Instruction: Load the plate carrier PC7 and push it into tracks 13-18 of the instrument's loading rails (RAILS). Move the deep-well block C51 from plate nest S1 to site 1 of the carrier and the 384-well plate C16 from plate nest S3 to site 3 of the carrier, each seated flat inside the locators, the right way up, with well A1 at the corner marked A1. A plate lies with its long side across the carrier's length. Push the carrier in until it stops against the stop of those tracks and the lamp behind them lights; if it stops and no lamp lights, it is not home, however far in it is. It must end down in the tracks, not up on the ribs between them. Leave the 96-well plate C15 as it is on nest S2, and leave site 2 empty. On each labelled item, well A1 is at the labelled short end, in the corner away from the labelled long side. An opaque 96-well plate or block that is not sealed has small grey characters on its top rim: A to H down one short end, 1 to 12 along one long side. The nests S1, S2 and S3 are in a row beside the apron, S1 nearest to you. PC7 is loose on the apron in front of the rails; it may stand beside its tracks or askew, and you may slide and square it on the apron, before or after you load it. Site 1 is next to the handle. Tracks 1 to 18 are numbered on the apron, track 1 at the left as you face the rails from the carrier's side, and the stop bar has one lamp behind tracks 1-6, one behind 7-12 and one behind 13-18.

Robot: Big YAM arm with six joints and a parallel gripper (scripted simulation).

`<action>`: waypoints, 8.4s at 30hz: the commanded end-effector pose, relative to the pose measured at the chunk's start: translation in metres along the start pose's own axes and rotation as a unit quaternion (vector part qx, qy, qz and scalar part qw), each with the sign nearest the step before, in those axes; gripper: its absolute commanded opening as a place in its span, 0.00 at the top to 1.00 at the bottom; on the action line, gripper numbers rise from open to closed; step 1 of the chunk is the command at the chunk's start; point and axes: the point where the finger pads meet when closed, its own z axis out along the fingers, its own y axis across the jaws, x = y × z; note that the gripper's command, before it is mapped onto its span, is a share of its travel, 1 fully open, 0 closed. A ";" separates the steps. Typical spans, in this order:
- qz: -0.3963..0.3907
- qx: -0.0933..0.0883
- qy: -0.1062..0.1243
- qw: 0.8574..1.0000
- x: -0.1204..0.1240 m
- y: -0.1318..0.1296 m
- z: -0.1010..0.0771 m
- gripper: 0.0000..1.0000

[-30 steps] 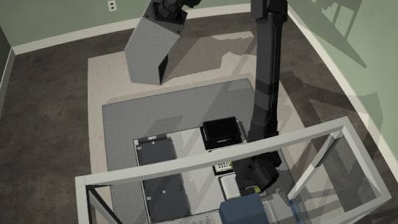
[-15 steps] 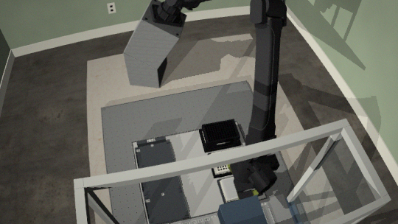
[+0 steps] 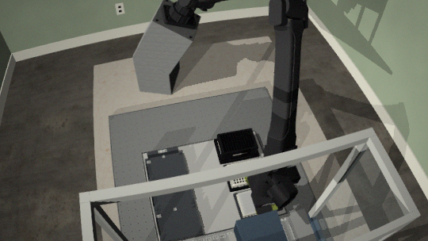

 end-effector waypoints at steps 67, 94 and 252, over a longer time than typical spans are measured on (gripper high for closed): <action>-0.005 0.019 -0.005 1.000 -0.006 -0.017 -0.012 1.00; -0.001 0.020 -0.004 1.000 0.001 -0.016 -0.044 1.00; -0.008 0.021 0.003 1.000 0.265 -0.031 -0.095 1.00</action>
